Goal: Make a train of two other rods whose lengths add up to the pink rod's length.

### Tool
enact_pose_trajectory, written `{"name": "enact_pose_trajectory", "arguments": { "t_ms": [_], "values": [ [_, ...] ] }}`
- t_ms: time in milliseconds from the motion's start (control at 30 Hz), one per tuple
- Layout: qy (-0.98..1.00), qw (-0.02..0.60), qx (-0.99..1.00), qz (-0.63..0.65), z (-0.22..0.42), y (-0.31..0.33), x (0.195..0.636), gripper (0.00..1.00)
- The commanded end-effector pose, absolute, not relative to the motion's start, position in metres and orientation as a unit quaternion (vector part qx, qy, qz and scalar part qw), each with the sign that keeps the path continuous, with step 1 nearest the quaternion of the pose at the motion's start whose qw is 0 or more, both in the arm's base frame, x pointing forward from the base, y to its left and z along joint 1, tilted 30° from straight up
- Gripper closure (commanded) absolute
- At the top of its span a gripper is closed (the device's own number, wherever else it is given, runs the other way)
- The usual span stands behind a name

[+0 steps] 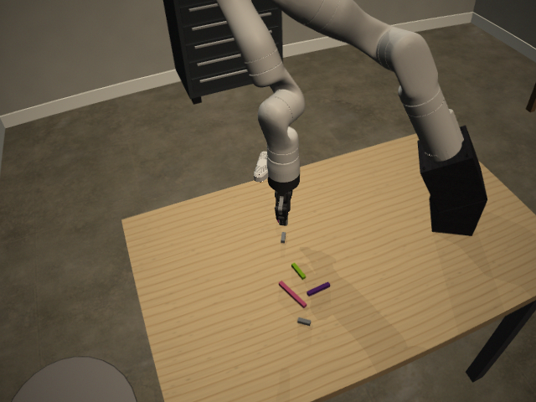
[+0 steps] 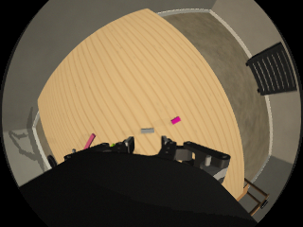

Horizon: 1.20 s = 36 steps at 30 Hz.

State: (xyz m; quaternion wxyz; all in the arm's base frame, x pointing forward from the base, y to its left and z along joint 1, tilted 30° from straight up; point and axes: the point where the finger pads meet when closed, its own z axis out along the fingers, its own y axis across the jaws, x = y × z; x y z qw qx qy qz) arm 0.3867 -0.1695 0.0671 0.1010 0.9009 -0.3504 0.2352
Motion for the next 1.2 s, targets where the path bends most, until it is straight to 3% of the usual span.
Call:
{"name": "enact_pose_trajectory", "arguments": {
  "t_ms": [0, 133, 167, 1167],
  "values": [
    [-0.345, 0.100, 0.902, 0.239, 0.0779, -0.1636, 0.3873, 0.54],
    [-0.345, 0.100, 0.902, 0.239, 0.0791, -0.1632, 0.3867, 0.54],
    [-0.345, 0.100, 0.902, 0.239, 0.0791, -0.1632, 0.3867, 0.00],
    [-0.357, 0.097, 0.897, 0.242, 0.0789, -0.1621, 0.3886, 0.00]
  ]
}}
